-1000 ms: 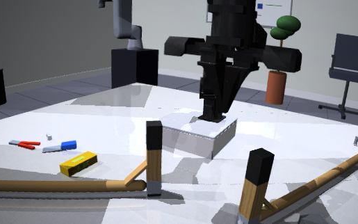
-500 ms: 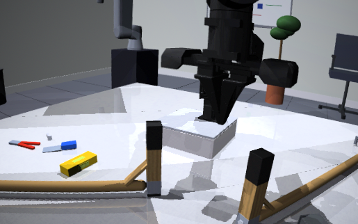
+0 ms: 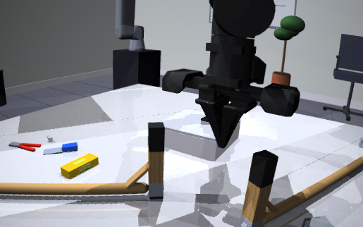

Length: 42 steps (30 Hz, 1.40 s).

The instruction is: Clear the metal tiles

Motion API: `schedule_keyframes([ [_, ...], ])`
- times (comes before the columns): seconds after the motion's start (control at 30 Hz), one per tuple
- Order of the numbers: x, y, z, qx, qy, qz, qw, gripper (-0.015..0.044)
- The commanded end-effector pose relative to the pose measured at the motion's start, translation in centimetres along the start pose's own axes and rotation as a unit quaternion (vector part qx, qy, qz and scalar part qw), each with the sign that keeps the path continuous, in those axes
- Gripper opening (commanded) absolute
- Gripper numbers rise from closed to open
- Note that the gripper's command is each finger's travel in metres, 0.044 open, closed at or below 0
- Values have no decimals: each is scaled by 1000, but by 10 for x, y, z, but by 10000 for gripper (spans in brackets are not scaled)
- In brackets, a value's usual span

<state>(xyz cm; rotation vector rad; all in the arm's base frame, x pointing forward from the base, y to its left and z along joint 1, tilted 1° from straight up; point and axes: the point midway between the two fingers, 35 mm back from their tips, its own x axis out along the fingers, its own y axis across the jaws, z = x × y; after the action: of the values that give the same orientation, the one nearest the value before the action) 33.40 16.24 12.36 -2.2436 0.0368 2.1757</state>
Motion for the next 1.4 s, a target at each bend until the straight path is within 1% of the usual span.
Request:
schedule_keyframes([
  [0.0, 13, 0, 1, -3, -4, 0, 1000, 0],
  [0.8, 63, 2, 6, -3, -4, 0, 1000, 0],
  [1.37, 61, -19, -1, -3, -4, -1, 1000, 0],
])
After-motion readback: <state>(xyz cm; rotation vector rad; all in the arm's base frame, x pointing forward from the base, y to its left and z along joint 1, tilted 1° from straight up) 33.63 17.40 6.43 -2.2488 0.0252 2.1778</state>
